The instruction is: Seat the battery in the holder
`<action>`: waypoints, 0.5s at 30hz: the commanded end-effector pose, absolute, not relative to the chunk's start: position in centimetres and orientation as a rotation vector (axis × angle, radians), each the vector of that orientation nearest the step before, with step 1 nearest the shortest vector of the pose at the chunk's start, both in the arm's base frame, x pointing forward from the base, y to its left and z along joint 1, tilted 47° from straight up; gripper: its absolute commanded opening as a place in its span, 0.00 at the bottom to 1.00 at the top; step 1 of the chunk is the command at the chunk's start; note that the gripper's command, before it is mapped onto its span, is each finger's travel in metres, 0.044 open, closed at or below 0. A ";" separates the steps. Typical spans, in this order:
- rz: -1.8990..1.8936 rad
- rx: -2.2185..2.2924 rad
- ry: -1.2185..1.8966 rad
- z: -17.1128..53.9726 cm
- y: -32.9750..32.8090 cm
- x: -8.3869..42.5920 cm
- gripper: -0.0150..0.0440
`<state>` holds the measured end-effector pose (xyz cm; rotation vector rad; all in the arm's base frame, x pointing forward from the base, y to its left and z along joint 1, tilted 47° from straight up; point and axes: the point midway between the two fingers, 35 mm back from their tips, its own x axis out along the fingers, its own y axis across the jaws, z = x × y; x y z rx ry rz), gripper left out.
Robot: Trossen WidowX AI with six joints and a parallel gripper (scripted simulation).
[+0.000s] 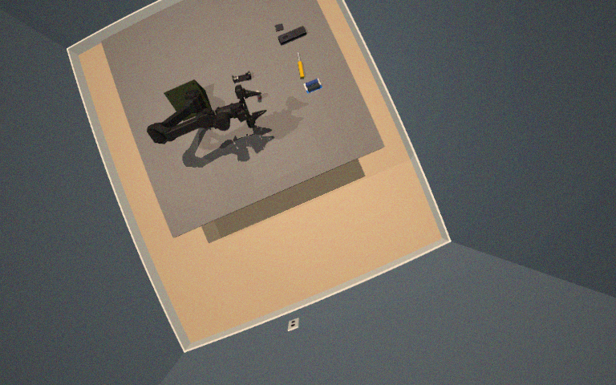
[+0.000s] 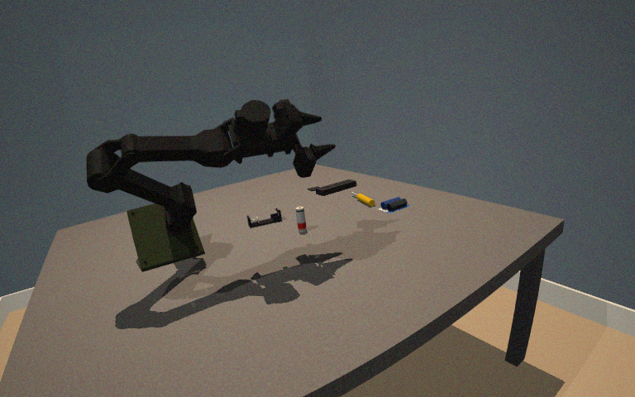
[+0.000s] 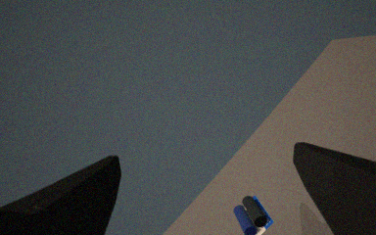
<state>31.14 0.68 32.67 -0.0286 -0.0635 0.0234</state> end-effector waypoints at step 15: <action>-0.218 -0.450 1.013 18.6 -0.1 35.7 0.26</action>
